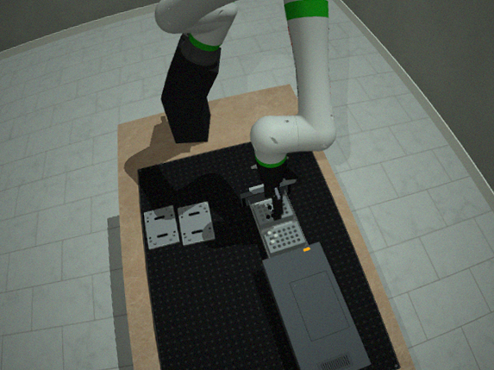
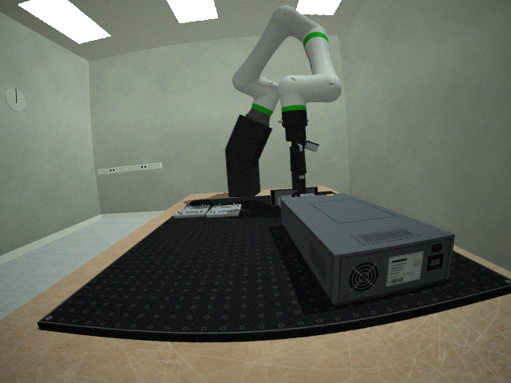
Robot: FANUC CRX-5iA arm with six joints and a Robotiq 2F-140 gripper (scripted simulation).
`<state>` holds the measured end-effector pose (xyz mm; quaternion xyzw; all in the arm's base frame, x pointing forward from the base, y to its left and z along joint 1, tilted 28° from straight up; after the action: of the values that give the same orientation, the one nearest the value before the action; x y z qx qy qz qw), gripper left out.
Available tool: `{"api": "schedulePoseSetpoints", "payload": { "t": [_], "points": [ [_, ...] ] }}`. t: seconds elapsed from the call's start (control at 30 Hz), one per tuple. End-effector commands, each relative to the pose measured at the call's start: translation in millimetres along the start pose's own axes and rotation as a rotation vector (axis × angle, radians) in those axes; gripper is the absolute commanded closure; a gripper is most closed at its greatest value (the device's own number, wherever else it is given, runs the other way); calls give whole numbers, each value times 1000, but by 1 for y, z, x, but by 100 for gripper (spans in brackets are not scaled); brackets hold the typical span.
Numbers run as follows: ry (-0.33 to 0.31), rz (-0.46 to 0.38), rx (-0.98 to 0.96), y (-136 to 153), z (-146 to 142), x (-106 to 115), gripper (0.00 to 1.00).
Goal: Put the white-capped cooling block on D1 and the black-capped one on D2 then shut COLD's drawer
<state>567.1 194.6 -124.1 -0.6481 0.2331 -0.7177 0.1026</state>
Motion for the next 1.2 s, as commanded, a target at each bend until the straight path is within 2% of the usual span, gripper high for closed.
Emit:
{"api": "schedulePoseSetpoints", "payload": {
  "t": [0.0, 0.9, 1.17],
  "points": [
    [2, 0, 0, 0, 1, 0, 34],
    [2, 0, 0, 0, 1, -29, 34],
    [2, 0, 0, 0, 1, -30, 34]
  ]
}}
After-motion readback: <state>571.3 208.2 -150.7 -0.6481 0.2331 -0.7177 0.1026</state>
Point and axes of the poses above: the point where the finger pads meet when closed, its own x axis back along the fingers, its own z axis across the jaws, y = z × x, the point moved 4 cm from there along x, back along the fingers, and after that the axes turned 11 degrees about -x, right-handed, at the moved point
